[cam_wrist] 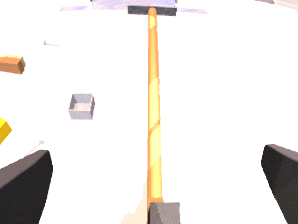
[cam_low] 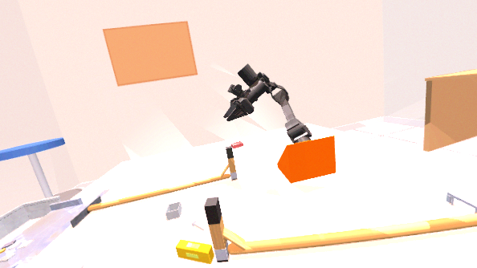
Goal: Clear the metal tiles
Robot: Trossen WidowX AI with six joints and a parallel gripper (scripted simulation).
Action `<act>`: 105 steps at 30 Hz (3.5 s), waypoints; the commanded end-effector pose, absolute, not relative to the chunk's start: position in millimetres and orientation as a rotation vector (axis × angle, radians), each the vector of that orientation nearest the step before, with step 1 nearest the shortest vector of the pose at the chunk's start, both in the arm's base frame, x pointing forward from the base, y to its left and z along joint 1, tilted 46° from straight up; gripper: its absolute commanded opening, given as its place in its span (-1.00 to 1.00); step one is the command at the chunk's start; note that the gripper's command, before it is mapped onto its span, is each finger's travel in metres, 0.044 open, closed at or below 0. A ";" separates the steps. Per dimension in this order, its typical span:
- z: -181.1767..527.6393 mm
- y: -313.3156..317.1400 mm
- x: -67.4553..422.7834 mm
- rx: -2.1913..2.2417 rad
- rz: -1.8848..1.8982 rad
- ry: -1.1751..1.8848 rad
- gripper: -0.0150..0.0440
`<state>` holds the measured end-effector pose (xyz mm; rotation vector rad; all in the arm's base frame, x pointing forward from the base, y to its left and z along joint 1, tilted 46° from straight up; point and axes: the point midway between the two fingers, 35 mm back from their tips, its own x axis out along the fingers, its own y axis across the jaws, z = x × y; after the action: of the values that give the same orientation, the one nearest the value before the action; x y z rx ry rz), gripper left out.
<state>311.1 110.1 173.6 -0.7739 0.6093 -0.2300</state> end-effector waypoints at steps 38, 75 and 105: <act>276.2 208.9 263.8 -0.783 -0.064 0.247 1.00; 233.2 171.8 291.9 -0.807 -0.136 0.384 1.00; 130.9 56.2 313.2 -0.763 -0.329 0.781 1.00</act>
<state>315.2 69.0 143.3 -0.7785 0.7304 -0.3114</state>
